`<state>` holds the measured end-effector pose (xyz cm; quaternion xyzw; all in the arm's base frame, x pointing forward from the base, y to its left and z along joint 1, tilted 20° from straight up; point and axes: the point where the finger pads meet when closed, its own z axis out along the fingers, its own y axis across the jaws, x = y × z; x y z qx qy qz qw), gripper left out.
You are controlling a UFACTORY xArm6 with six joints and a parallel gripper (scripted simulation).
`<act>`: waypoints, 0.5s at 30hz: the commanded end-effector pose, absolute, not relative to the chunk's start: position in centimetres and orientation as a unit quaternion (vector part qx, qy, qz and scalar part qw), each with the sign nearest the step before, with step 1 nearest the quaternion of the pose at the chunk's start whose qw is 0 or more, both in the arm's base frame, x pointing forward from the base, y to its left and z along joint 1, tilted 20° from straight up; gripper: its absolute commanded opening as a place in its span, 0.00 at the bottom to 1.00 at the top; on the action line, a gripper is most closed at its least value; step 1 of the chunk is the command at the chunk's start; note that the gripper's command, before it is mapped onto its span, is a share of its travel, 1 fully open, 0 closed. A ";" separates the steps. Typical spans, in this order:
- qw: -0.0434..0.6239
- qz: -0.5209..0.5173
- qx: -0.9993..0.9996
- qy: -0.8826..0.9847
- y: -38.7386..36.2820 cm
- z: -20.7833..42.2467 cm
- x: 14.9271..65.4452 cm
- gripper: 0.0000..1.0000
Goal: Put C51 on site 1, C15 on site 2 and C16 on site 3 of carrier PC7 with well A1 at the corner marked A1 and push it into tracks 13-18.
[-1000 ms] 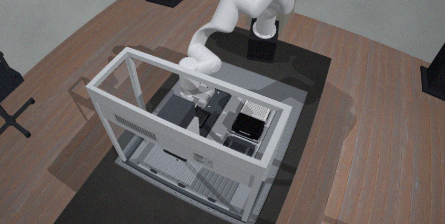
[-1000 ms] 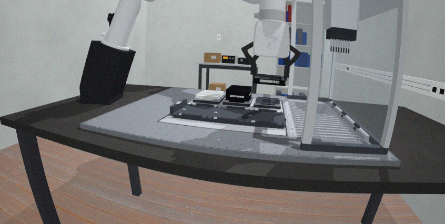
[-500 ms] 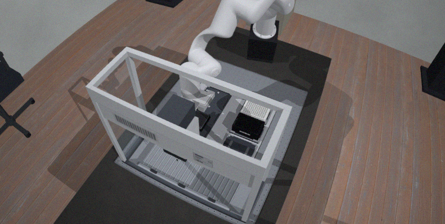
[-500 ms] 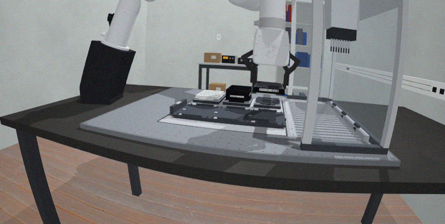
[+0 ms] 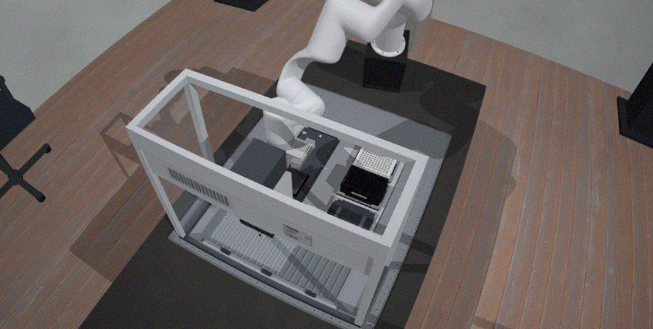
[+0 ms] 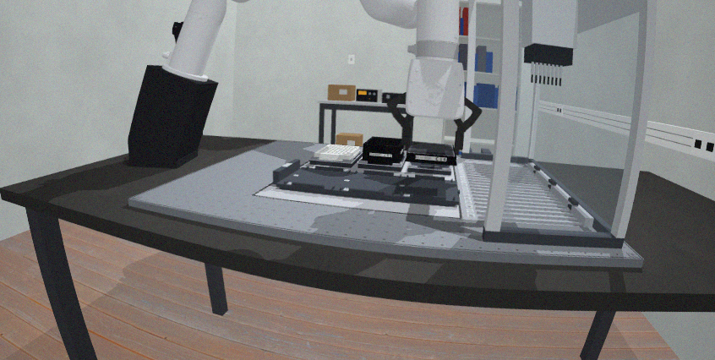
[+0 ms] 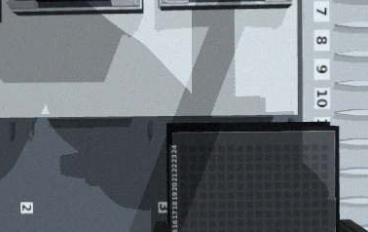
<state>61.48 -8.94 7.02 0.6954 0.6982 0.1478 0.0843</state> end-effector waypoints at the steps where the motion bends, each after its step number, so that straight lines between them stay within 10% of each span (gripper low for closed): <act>1: 0.086 0.149 0.695 0.698 -8.9 6.8 61.8 0.00; 15: 0.086 0.149 0.695 0.698 -8.8 4.7 62.5 0.00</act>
